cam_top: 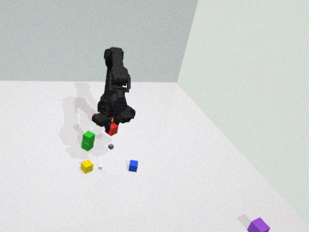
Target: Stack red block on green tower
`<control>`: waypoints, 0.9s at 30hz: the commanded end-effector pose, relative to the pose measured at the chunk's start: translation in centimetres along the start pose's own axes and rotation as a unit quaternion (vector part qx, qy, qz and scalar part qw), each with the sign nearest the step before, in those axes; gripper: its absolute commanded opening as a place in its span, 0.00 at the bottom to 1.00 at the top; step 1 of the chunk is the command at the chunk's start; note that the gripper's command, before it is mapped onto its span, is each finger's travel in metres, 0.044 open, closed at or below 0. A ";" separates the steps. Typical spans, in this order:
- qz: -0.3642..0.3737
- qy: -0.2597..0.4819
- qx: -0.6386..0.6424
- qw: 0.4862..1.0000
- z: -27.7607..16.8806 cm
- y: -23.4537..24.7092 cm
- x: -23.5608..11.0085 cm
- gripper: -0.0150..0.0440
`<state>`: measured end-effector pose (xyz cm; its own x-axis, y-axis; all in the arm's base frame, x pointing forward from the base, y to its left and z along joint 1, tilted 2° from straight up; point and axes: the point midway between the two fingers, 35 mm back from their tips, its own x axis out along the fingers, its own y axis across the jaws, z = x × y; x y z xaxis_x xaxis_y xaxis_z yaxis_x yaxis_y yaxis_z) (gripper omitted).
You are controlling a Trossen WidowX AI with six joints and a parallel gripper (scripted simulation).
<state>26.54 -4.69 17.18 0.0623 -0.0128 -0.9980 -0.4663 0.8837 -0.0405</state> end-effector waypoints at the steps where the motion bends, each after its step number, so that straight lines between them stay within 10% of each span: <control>1: 0.003 0.000 -0.002 1.000 -1.1 -0.7 0.1 0.25; 27: 0.009 0.005 -0.010 1.000 -8.8 -4.4 1.4 0.25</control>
<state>21.03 -12.73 16.18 0.0480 -0.0086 -0.9988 -0.4823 0.8755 -0.0307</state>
